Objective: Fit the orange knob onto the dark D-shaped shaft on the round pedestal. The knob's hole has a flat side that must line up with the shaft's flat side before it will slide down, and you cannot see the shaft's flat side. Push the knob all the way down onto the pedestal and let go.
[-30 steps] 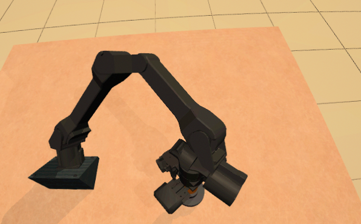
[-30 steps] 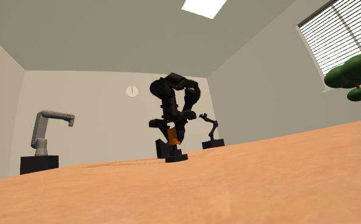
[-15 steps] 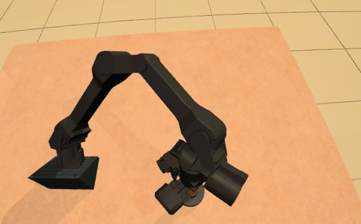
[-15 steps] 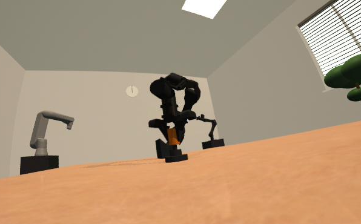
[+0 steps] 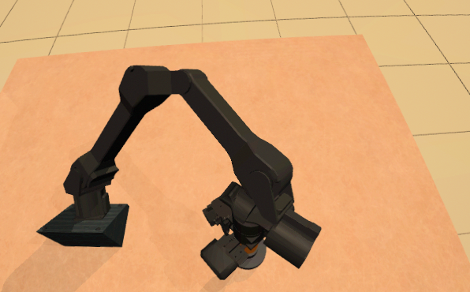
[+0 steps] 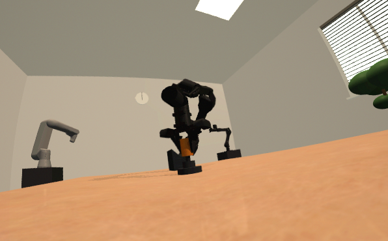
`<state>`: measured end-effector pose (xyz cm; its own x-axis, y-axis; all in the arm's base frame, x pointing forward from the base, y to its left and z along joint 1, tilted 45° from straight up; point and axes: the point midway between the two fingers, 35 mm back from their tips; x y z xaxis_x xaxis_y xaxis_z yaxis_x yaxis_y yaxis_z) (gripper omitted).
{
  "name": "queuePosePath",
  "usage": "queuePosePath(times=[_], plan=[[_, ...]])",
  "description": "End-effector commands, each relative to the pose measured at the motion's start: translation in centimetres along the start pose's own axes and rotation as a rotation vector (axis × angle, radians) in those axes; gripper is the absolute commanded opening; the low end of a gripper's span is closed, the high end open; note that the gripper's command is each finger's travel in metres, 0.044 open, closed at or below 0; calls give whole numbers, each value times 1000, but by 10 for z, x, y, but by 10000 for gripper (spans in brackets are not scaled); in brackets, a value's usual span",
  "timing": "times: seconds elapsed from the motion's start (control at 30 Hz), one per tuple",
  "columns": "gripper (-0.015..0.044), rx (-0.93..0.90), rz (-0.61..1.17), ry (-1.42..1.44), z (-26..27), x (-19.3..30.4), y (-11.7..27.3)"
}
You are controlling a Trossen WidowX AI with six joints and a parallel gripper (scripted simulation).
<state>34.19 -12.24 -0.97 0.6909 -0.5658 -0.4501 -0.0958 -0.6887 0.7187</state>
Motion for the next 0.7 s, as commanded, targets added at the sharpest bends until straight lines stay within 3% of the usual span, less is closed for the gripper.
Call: queuePosePath(times=[0.0, 0.27, 0.67], plan=[[0, -2, -1, -2, -1, -2, 2], [0, -3, -1, -89, -1, -1, 5], [0, -3, 0, -832, -2, 2, 5]])
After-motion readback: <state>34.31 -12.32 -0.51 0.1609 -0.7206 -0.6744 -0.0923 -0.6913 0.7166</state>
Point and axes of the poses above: the point midway between the two fingers, 35 mm back from their tips, its own y axis back along the fingers, its own z axis across the jaws, x = y × z, and after that the axes turned 6 degrees about y, right-handed
